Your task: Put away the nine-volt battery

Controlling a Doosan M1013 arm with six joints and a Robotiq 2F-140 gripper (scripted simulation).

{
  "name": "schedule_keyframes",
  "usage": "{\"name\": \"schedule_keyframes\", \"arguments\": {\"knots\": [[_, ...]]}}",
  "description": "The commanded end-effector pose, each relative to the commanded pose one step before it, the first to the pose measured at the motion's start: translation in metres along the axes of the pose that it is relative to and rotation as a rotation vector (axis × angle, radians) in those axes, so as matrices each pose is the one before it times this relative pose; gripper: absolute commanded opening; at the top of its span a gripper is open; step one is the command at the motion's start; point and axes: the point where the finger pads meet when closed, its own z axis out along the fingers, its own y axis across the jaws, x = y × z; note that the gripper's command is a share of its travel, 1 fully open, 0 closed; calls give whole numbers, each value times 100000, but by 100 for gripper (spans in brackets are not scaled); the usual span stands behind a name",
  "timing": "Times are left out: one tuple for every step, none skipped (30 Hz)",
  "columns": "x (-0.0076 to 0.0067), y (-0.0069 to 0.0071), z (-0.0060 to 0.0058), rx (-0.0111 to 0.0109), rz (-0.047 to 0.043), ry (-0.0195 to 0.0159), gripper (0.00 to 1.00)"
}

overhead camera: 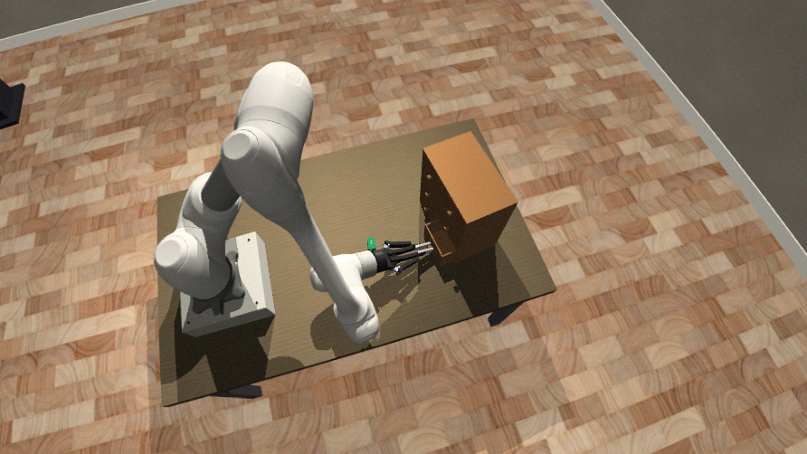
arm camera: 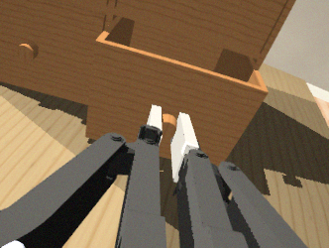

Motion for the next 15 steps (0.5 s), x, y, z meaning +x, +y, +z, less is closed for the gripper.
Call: {"name": "schedule_keyframes", "arguments": {"knots": [[-95,1,-301,-1,-6,21,8],[-34,0,-94,0,0,0,8],[-33,0,-89,0,0,0,8],[-31,0,-84,0,0,0,8],[-29,0,-79,0,0,0,8],[-27,0,-74,0,0,0,8],[-25,0,-69,0,0,0,8],[-24,0,-64,0,0,0,8],[-22,0,-59,0,0,0,8],[-20,0,-54,0,0,0,8],[-18,0,-49,0,0,0,8],[-16,0,-44,0,0,0,8],[-14,0,-39,0,0,0,8],[0,0,0,0,0,0,8],[0,0,0,0,0,0,8]]}}
